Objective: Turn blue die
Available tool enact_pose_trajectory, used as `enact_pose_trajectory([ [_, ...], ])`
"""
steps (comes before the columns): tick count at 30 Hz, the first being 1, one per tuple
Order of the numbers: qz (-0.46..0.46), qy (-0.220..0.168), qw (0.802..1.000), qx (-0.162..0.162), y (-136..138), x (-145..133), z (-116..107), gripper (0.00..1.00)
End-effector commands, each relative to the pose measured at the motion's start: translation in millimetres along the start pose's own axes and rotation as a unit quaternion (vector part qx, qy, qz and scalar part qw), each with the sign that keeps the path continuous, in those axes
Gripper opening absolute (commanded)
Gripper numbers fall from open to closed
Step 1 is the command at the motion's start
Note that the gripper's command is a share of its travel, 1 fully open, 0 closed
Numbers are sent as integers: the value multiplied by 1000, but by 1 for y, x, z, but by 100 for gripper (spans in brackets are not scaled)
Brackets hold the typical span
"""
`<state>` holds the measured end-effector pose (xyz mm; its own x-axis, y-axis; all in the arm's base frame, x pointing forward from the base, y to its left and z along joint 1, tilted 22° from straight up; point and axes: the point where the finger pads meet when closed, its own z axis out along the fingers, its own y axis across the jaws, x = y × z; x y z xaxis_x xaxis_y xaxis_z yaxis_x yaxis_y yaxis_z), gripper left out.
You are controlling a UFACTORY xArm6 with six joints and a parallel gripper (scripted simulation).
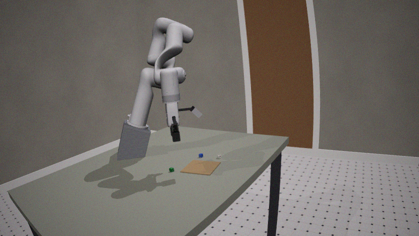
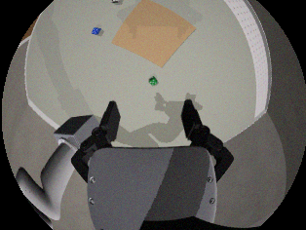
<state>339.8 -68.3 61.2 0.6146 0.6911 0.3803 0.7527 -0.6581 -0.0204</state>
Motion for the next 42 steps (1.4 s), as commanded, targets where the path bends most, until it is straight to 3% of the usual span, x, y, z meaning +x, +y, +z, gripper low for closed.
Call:
enact_pose_trajectory([
  [1,-1,0,1000,-1,1,1,-1,100],
  [11,2,-3,1000,4,1,0,23,100],
  [25,2,-3,1000,4,0,-1,106,100],
  [42,2,-3,1000,4,0,-1,113,100],
])
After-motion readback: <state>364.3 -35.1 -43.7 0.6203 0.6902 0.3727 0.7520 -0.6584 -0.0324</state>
